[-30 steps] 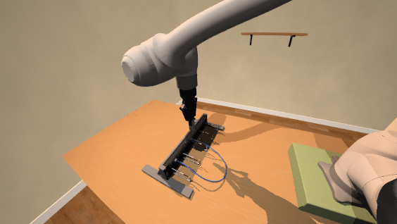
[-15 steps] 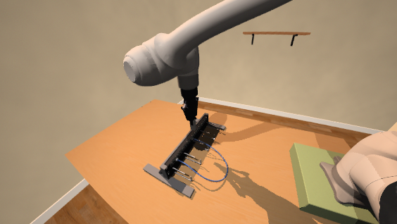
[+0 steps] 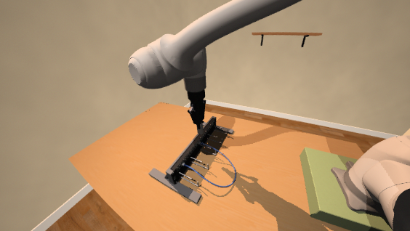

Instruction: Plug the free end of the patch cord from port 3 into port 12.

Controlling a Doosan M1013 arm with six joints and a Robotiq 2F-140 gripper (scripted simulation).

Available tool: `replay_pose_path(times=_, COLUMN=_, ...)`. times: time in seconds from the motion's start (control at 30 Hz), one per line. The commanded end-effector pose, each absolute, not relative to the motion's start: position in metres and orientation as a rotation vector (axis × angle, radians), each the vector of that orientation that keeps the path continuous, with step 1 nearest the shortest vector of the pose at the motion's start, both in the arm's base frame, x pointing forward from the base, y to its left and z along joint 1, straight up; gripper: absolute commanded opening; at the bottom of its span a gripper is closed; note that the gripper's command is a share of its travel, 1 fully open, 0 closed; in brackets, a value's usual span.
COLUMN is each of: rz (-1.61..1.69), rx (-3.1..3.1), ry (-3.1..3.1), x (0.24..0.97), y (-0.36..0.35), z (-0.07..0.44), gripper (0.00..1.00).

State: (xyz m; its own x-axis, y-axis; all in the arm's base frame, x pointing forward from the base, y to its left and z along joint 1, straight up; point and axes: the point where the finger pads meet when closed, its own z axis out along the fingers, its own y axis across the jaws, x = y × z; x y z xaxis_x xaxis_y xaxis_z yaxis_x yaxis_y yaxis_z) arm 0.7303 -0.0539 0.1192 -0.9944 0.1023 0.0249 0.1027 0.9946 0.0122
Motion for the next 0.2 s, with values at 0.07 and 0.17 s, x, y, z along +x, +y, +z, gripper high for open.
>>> replay_pose_path(times=0.07, rz=-0.022, rx=-0.159, ry=-3.117, x=0.7322, y=-0.0546, z=0.1238, gripper=0.00)
replay_pose_path(times=0.17, rz=-0.022, rx=-0.159, ry=-3.117, x=0.7322, y=-0.0546, z=0.1238, gripper=0.00)
